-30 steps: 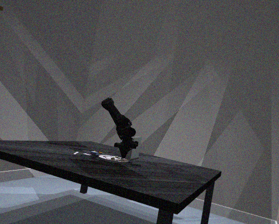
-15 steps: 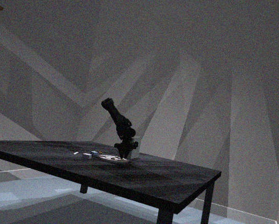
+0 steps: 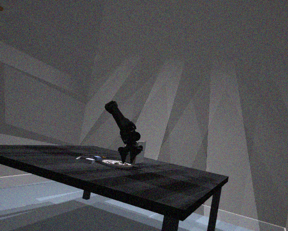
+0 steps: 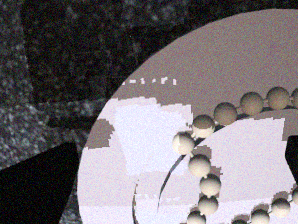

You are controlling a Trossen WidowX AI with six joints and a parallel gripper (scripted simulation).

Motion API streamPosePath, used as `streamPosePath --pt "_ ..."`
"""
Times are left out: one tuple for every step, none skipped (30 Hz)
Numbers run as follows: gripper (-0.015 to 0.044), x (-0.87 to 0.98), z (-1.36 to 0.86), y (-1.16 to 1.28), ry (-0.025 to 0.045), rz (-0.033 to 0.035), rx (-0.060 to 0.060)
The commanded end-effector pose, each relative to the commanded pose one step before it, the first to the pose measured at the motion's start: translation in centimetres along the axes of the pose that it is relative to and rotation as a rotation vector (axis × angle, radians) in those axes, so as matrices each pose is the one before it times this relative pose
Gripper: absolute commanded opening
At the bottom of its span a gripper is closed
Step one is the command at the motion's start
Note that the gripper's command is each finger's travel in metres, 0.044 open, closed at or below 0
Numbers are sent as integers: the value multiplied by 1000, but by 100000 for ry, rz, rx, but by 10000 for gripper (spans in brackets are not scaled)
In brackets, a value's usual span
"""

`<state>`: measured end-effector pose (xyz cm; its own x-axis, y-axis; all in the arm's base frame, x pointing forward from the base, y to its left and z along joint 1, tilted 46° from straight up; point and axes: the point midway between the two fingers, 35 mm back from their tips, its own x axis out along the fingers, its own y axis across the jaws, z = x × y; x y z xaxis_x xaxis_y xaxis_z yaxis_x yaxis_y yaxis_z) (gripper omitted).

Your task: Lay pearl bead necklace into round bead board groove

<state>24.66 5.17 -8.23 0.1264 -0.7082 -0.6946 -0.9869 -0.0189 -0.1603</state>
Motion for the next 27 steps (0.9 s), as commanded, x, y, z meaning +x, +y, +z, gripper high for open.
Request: streamPosePath --pt "440 -68 54 -49 -269 140 503" --pt "440 0 0 0 0 0 0" --pt "440 0 0 0 0 0 0" --pt "440 0 0 0 0 0 0" --pt "440 0 0 0 0 0 0" --pt "440 0 0 0 0 0 0" --pt "440 0 0 0 0 0 0" --pt "440 0 0 0 0 0 0" --pt "440 0 0 0 0 0 0" --pt "440 0 0 0 0 0 0" --pt "440 0 0 0 0 0 0" --pt "440 0 0 0 0 0 0" --pt "414 -19 -5 -5 -1 0 1547" --pt "387 -57 -15 -16 -3 0 4640" --pt "361 -96 -23 -28 -5 1 7733" --pt "335 -118 -27 -36 -6 1 9532" --pt "309 -119 -24 -38 -6 2 9543" --pt "282 -119 -21 -40 -5 2 9543" --pt "256 -119 -17 -41 -5 3 9543" --pt "230 -119 -14 -43 -4 3 9543" --pt "204 -119 -10 -44 -3 3 9543" --pt "177 -119 -7 -45 -3 4 9543" --pt "151 -119 -3 -45 -2 4 9532" --pt "125 -120 0 -45 -1 4 9543" --pt "120 -120 4 -45 -1 3 9543" --pt "120 -120 8 -45 0 3 9543" --pt "120 -120 11 -44 0 3 9543"
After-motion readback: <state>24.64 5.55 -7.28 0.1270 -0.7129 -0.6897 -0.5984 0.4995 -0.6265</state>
